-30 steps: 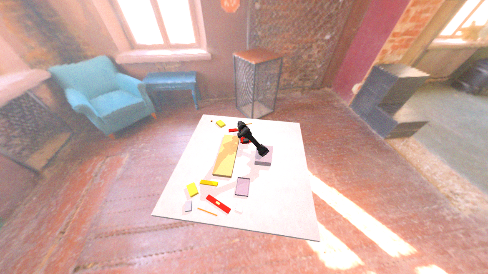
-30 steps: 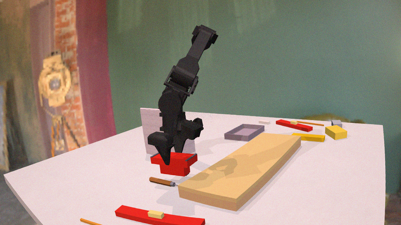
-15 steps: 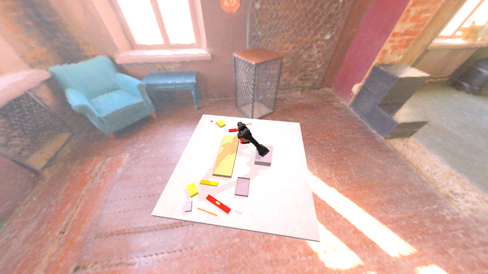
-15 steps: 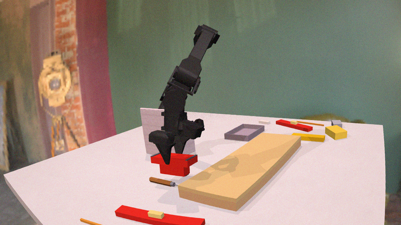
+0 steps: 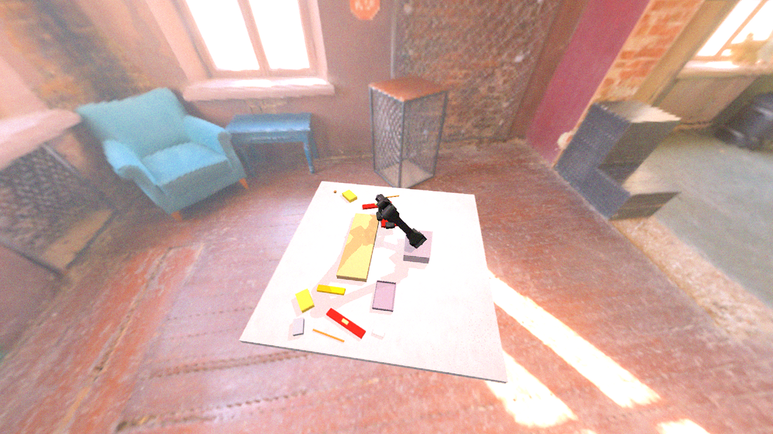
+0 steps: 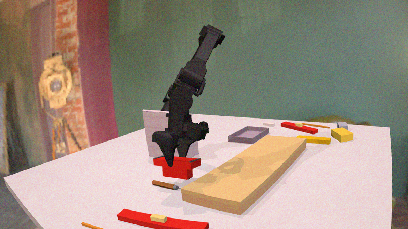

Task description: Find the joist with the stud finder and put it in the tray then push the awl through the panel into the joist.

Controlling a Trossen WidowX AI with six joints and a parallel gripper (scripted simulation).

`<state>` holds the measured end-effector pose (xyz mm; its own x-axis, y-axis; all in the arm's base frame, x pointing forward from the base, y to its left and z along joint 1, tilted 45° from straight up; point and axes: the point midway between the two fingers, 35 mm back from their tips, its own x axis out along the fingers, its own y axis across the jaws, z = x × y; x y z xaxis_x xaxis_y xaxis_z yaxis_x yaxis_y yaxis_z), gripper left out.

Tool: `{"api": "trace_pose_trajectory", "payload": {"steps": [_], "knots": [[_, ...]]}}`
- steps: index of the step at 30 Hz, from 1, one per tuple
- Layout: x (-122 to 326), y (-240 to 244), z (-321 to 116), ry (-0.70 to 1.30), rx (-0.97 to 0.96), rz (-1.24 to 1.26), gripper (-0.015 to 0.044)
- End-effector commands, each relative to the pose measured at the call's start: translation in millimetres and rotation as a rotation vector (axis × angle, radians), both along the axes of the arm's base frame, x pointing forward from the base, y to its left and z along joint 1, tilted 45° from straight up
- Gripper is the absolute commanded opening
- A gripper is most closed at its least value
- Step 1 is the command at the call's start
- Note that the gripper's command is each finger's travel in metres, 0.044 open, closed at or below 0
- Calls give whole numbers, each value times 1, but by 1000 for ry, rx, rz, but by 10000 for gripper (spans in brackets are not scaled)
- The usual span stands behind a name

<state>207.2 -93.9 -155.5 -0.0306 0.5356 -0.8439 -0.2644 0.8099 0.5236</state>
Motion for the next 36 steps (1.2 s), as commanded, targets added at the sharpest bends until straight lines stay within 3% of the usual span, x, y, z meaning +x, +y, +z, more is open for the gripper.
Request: {"api": "trace_pose_trajectory", "payload": {"steps": [1,36], "knots": [[1,-2,1,-5,-24,-7,0],[-1,5,1,-29,-193,-31,0]]}}
